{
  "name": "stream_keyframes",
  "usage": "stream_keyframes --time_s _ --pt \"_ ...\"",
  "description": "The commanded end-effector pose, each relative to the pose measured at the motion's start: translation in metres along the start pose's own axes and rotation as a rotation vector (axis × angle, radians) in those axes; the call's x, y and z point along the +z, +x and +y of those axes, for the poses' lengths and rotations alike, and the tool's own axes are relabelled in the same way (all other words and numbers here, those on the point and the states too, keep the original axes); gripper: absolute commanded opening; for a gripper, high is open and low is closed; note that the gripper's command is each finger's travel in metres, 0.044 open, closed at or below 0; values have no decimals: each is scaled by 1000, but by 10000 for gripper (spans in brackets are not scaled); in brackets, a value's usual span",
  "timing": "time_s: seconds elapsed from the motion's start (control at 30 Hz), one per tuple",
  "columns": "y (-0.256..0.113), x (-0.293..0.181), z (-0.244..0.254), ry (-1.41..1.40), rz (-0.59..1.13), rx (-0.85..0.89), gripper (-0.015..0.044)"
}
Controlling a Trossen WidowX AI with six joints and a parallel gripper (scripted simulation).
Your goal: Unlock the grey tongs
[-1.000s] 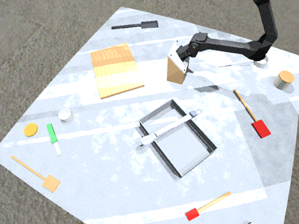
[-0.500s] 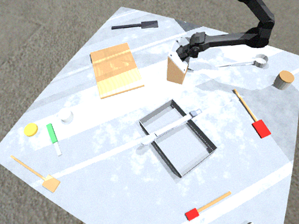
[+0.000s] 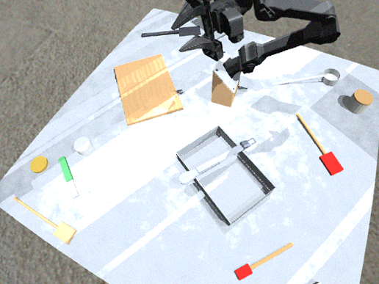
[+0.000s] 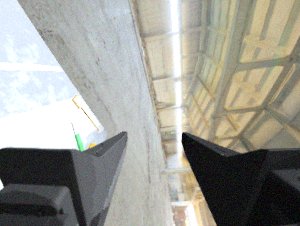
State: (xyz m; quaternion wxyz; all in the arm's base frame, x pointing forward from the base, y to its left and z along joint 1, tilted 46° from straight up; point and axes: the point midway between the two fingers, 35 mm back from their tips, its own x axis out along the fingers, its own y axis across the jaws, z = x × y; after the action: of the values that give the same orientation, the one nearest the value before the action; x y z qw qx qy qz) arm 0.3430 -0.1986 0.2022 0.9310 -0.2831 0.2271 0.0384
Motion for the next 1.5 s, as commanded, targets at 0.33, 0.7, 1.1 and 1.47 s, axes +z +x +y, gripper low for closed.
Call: stream_keyframes --time_s 0.33,0.7,1.1,1.47 --pt "50 20 223 -687 -502 689 260" --pt "-2 25 368 -983 -1188 900 260" --pt "3 35 369 -983 -1188 899 260" --pt "5 35 374 -987 -1186 903 260"
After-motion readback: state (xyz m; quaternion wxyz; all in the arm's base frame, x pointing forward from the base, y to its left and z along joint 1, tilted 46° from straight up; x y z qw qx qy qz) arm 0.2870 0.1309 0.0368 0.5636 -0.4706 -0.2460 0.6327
